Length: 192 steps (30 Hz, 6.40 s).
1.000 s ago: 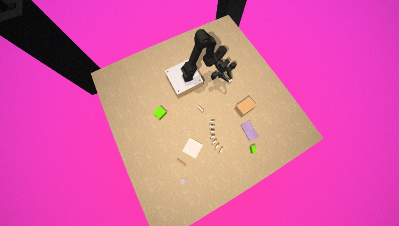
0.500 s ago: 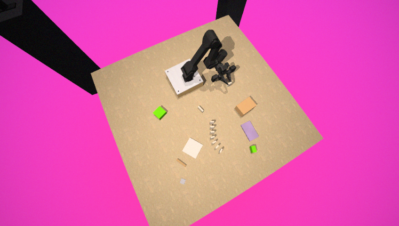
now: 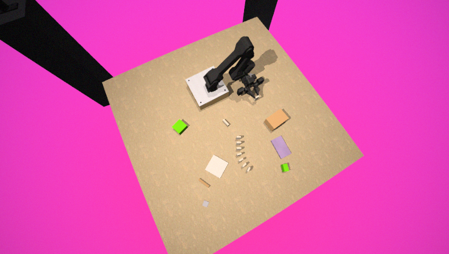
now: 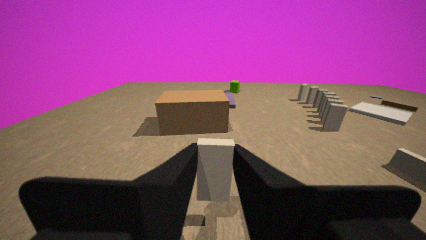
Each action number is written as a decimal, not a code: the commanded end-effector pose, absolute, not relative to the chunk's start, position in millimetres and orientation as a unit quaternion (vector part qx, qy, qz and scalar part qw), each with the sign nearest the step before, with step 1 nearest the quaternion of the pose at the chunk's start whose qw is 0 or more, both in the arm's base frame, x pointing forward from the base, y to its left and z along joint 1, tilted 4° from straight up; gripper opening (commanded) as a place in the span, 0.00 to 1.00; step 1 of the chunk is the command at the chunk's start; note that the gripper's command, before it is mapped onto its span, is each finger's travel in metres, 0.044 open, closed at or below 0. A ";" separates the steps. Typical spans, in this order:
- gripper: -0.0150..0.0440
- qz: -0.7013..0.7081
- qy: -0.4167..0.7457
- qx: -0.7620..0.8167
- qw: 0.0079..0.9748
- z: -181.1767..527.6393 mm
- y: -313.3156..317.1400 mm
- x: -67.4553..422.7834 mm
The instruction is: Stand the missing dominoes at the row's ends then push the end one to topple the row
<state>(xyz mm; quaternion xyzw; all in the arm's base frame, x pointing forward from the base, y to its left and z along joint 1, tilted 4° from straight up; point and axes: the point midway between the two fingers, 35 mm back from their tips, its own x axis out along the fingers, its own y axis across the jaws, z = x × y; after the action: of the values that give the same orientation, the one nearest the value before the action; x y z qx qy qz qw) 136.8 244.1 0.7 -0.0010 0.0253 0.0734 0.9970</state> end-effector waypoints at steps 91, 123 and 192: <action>1.00 0.041 0.677 -0.059 0.732 70.8 249.1 162.2; 0.82 0.040 0.677 -0.059 0.732 -9.1 247.1 168.3; 0.44 -0.131 0.661 0.118 0.730 74.8 60.6 335.2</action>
<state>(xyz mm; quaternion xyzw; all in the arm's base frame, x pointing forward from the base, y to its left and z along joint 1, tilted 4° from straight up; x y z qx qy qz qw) 335.7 61.7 96.8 0.1197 0.6534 -0.1308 0.7359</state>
